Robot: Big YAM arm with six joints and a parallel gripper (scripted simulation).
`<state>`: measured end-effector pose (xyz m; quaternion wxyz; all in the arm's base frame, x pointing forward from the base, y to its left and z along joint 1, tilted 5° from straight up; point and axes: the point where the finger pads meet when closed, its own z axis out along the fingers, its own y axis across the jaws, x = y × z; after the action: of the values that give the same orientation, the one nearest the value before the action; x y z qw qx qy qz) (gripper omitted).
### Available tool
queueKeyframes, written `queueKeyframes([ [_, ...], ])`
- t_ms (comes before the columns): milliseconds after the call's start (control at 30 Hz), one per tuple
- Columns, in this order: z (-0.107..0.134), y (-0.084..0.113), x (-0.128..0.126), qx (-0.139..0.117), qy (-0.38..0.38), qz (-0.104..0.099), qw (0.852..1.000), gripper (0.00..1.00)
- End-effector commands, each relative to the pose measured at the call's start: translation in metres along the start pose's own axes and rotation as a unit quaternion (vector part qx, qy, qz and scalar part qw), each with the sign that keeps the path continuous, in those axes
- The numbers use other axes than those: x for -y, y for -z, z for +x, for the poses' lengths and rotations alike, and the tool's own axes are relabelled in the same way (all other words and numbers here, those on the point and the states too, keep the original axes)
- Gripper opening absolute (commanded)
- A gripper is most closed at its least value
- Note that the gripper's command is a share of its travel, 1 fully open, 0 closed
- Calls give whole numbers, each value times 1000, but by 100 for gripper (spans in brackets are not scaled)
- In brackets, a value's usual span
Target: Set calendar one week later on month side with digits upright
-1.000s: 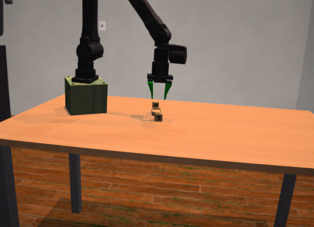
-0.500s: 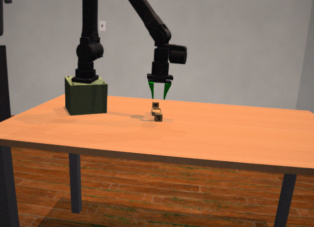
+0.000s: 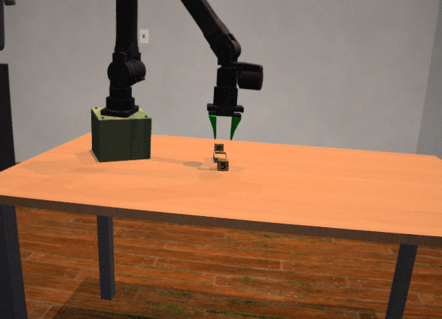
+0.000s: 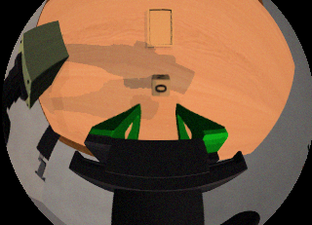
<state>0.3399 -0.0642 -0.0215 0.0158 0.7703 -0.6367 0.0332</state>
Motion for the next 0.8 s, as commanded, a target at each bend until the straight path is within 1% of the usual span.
queueKeyframes([
  [0, 11, 19, 28, -11, 3, 41, 999, 46],
  [133, 11, 17, 27, -10, 3, 38, 999, 46],
  [267, 9, 8, 21, -6, 3, 27, 1000, 46],
  [333, 9, 8, 21, -6, 3, 27, 1000, 46],
  [367, 8, 4, 19, -5, 3, 23, 1000, 46],
  [600, 4, -9, 5, 0, 2, 9, 1000, 46],
  [767, 5, -14, 8, -1, 2, 12, 1000, 46],
])
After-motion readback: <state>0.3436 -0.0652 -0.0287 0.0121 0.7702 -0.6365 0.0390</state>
